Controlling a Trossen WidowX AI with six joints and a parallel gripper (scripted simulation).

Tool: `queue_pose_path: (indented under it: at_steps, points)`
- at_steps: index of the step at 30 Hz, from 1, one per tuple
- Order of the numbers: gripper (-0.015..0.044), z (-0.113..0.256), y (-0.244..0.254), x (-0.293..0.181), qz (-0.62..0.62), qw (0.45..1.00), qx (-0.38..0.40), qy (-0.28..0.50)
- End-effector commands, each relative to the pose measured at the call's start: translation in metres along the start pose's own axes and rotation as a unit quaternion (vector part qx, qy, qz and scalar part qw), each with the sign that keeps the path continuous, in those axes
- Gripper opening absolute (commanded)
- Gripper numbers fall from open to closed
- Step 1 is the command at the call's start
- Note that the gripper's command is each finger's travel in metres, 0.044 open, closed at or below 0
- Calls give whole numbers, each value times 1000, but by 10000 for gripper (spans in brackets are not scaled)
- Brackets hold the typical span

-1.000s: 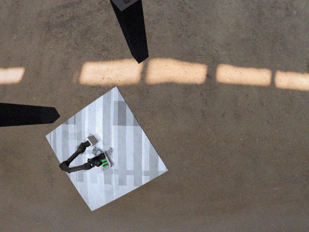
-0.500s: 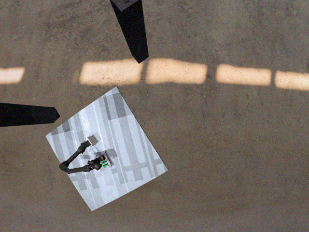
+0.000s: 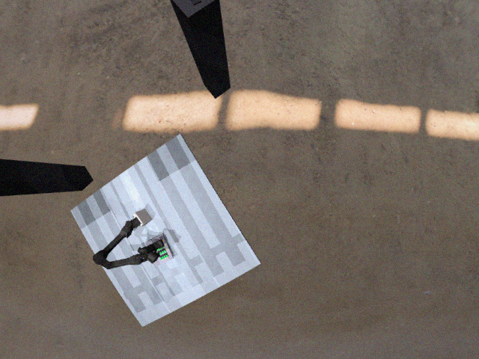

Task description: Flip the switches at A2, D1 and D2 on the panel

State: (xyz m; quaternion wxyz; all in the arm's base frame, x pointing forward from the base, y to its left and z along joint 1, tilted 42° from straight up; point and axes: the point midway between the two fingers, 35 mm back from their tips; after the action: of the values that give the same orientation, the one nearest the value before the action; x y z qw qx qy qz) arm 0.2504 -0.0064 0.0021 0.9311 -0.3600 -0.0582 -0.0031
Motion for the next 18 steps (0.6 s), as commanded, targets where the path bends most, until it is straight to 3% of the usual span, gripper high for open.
queue_pose_path:
  at_steps: [1,18]
  points:
    - [0,-7,0,-2,5,1000,-4,2]
    - [0,-11,0,-2,5,1000,-4,2]
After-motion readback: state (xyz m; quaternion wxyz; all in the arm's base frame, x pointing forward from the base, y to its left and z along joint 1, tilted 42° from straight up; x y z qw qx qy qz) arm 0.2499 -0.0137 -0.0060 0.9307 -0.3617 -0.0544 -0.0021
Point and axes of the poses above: the point midway between the two fingers, 35 mm back from their tips, its own z axis back along the fingers, its own y axis across the jaws, x = y × z, and after that the axes turned 9 degrees about z, right-handed
